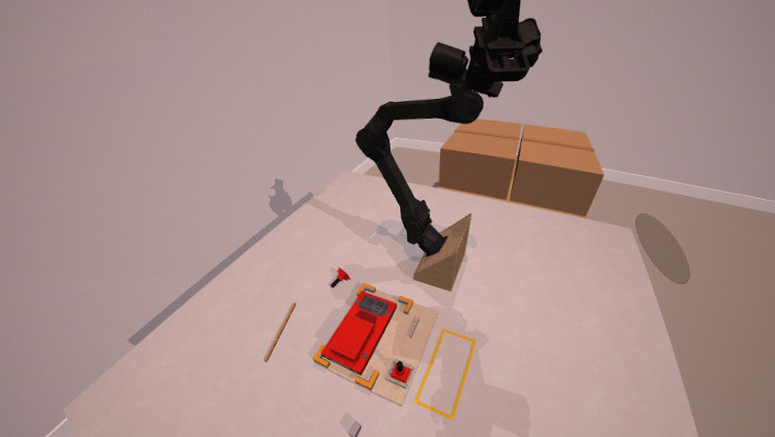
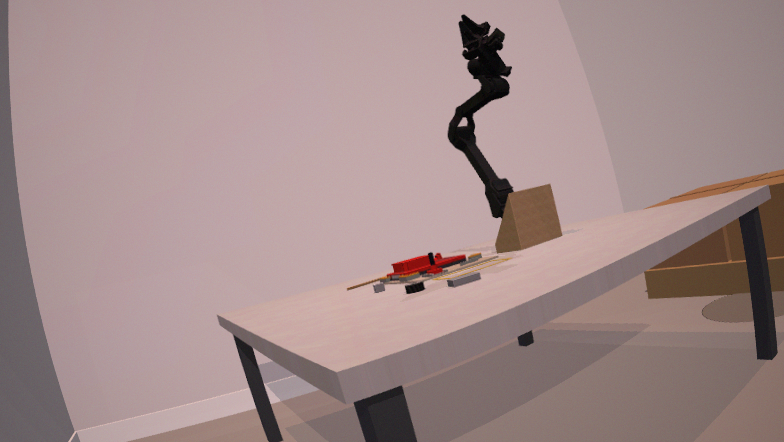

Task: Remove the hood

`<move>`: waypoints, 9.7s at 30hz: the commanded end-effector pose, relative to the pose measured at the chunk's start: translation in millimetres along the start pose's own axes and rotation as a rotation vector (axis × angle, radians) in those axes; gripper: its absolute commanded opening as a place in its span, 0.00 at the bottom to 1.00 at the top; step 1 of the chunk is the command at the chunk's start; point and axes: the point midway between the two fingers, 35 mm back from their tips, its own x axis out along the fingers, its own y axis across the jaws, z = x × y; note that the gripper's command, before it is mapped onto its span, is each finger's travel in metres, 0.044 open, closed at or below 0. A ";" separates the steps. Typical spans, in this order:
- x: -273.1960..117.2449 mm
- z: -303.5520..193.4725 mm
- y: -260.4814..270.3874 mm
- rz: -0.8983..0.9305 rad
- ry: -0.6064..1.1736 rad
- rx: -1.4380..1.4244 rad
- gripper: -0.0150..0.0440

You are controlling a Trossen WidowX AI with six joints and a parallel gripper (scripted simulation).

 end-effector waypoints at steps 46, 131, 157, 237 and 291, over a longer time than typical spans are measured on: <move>-218.6 -270.7 461.0 1.459 1.781 0.914 1.00; -326.5 -316.1 480.7 1.388 2.200 0.792 1.00; -336.1 -316.8 489.0 1.388 2.200 0.791 1.00; -274.5 -291.9 456.0 1.388 2.190 0.814 0.25; -257.0 -94.7 511.4 1.386 2.200 0.821 0.25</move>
